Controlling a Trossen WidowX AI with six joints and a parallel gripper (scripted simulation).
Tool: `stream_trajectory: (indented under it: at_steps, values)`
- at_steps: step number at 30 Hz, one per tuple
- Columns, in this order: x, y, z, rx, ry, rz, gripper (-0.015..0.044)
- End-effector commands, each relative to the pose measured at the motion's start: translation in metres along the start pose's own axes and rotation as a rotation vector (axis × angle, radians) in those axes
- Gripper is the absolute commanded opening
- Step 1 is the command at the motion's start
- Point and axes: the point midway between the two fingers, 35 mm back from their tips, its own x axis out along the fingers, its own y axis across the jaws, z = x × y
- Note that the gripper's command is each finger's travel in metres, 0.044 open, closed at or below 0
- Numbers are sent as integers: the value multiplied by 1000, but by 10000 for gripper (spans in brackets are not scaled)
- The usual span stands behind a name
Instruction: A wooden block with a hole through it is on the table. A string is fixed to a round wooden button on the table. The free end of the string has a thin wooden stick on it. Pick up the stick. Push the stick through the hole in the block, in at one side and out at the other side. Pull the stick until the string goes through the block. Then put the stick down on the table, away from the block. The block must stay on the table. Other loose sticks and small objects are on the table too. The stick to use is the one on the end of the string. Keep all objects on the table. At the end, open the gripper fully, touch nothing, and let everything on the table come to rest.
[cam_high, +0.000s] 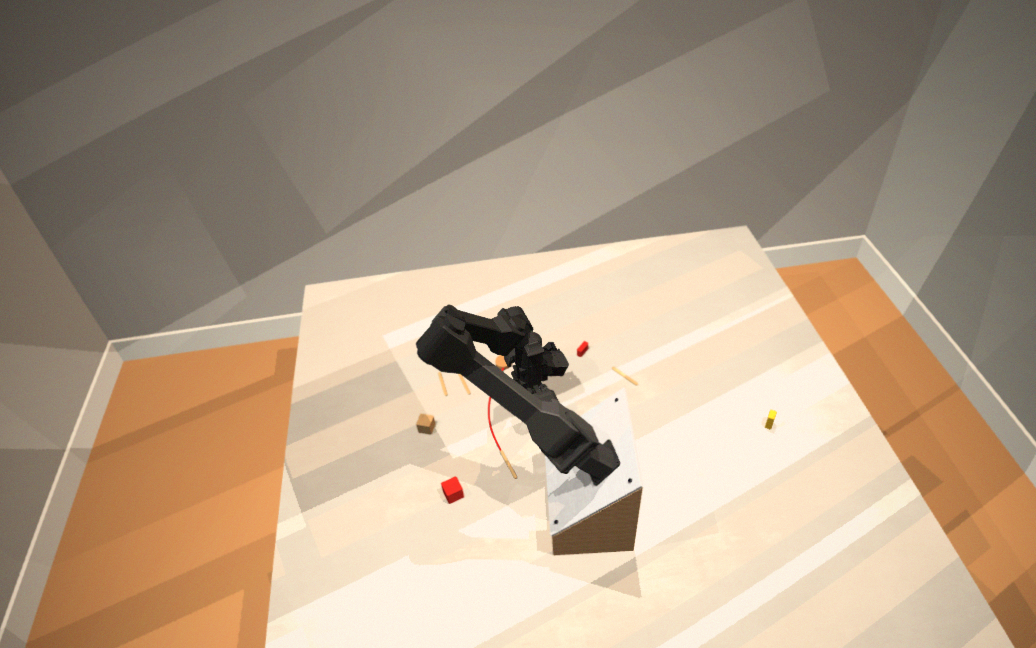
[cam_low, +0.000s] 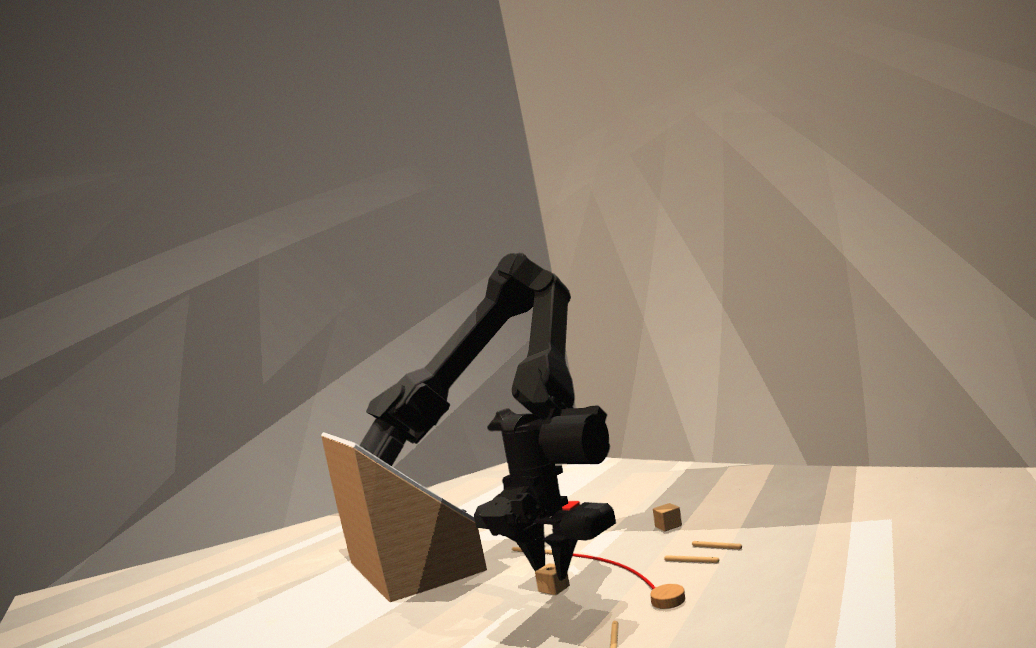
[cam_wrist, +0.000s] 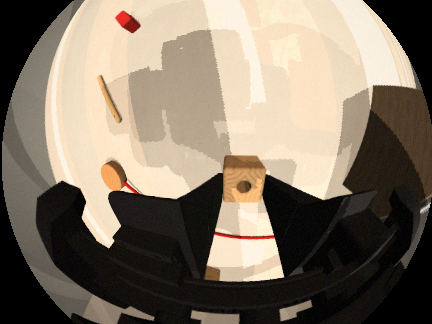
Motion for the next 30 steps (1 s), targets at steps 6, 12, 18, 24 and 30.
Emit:
stream_trajectory:
  at_steps: [6, 12, 18, 24, 30]
  values:
    - [-8, 2, -1, -6, 1, 7, 0]
    - [-12, 2, -1, -6, 1, 7, 0]
    - [-13, 2, -1, -6, 1, 7, 0]
    - [-13, 2, -1, -6, 1, 7, 0]
    - [-11, 2, -6, -6, -92, 1, 0]
